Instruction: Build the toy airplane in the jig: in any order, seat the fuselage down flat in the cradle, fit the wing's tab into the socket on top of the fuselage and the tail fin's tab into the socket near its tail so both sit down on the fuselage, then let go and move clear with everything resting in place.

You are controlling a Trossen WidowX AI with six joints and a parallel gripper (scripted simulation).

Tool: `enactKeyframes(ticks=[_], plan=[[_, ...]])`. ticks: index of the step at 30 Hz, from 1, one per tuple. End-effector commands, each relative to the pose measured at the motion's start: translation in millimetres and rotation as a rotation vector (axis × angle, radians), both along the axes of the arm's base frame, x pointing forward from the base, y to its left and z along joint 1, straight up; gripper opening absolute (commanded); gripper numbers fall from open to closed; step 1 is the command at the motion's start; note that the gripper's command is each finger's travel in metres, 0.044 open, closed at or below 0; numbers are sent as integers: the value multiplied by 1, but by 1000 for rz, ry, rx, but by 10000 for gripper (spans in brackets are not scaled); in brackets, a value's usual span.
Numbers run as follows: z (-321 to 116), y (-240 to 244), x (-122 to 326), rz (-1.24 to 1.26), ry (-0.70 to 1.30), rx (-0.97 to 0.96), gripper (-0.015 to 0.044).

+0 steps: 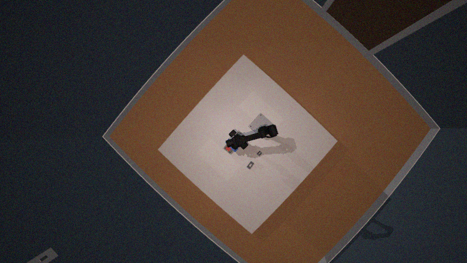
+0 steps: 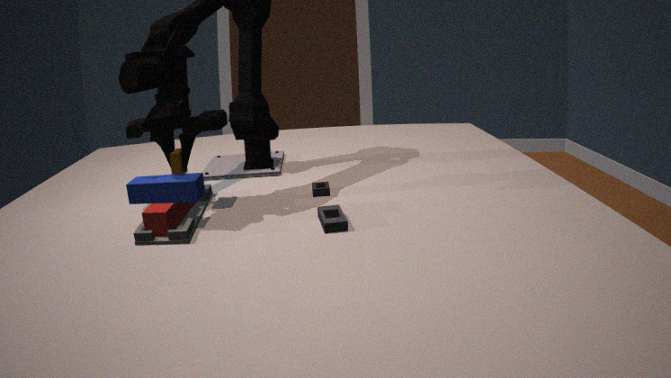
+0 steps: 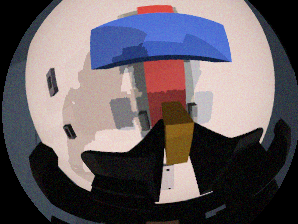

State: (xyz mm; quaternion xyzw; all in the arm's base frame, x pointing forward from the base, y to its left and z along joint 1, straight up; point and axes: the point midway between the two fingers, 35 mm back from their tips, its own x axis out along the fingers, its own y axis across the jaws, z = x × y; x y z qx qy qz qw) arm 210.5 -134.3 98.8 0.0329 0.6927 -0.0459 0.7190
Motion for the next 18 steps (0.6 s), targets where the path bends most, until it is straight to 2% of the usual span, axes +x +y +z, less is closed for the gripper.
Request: enactKeyframes(ticks=[1,8,12,14,17,18], plan=[[-8,1,-2,4,12,5,66],[-6,0,-1,0,4,3,78],[-6,0,-1,0,4,3,52],[-6,0,-1,0,4,3,0],[-6,0,-1,0,4,3,0],[-6,0,-1,0,4,3,26]])
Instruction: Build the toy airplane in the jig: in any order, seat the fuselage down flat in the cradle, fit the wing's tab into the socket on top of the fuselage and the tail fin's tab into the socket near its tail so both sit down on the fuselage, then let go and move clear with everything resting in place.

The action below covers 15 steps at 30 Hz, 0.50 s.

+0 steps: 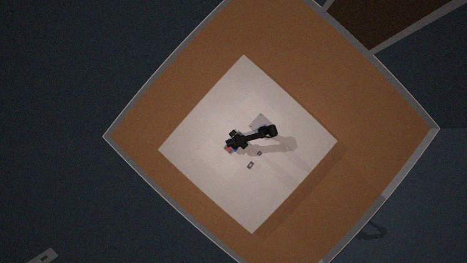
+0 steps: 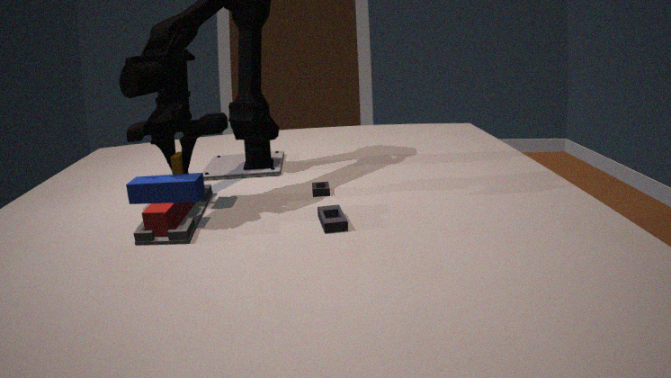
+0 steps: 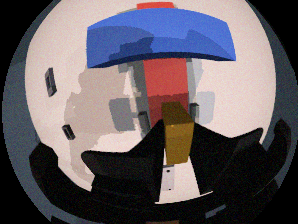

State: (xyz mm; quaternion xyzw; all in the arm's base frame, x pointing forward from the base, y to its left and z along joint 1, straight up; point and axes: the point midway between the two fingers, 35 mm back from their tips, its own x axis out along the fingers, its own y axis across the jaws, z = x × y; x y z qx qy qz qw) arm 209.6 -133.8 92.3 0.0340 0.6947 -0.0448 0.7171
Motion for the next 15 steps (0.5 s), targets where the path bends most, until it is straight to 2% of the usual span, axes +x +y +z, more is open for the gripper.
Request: enactKeyframes(ticks=[1,9,15], plan=[[0,0,0,0,-1,-1,53],[0,0,0,0,-1,-1,260],[2,0,0,0,-1,-1,260]])
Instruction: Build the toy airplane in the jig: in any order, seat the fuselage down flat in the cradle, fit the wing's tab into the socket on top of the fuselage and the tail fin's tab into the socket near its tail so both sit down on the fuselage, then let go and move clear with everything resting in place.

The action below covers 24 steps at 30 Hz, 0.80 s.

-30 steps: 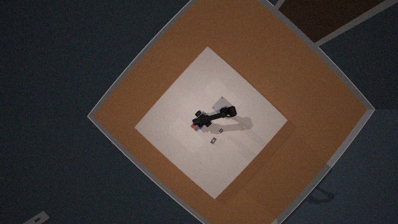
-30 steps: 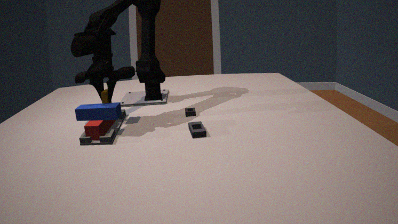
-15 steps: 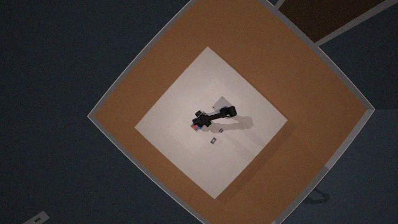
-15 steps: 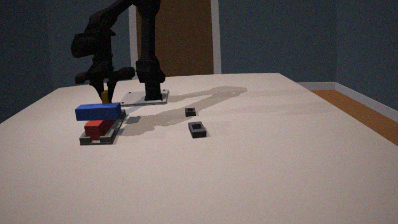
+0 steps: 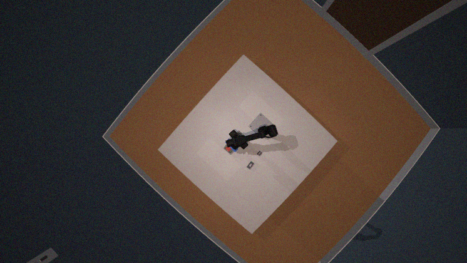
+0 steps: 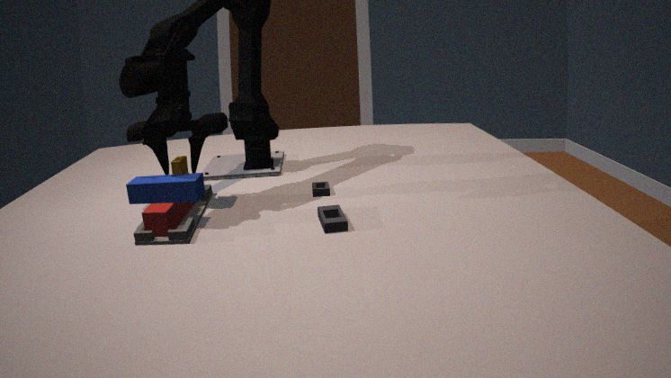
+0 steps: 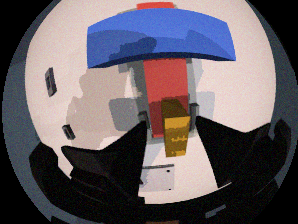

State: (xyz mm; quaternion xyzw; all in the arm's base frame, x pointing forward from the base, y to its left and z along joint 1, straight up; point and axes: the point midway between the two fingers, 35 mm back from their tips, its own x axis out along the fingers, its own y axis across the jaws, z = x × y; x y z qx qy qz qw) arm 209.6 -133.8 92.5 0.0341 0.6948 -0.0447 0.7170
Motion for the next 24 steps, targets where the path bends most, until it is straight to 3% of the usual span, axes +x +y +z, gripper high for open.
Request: enactKeyframes(ticks=[1,8,24], plan=[[8,-1,1,0,-1,-1,260],[88,1,-1,4,6,1,260],[90,0,1,4,6,1,260]])
